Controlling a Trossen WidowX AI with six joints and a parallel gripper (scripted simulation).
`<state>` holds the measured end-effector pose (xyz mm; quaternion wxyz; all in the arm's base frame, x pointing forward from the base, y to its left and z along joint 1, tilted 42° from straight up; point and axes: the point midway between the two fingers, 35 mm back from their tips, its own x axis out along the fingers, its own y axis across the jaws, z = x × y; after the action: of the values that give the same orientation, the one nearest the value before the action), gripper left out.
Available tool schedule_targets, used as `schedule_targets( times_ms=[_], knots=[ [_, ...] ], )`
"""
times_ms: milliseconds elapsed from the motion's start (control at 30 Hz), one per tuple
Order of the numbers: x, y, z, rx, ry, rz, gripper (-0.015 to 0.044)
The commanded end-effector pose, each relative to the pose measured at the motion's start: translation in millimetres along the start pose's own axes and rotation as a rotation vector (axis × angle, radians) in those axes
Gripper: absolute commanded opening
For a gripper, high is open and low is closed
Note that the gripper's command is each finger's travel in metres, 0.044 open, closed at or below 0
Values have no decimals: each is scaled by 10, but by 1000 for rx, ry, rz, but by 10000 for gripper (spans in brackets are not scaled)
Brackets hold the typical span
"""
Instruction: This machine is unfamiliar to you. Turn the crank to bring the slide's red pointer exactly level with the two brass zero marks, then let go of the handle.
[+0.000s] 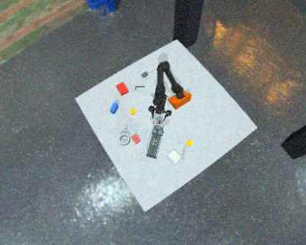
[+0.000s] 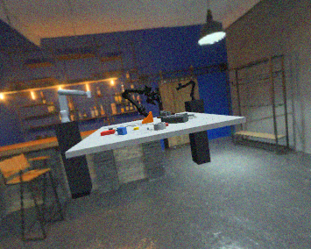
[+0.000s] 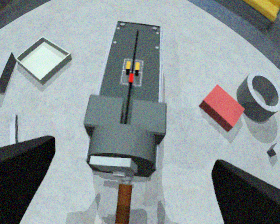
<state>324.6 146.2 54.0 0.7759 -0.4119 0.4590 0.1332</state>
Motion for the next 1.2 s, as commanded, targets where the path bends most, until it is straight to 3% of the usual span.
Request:
schedule_targets(
  times_ms=[0,700,1167],
  knots=[
    [-29,2,-76,-27,-10,11,440],
    [646,-21,-733,-29,-9,9,440],
    [774,-21,-869,-27,-5,11,440]
  ],
)
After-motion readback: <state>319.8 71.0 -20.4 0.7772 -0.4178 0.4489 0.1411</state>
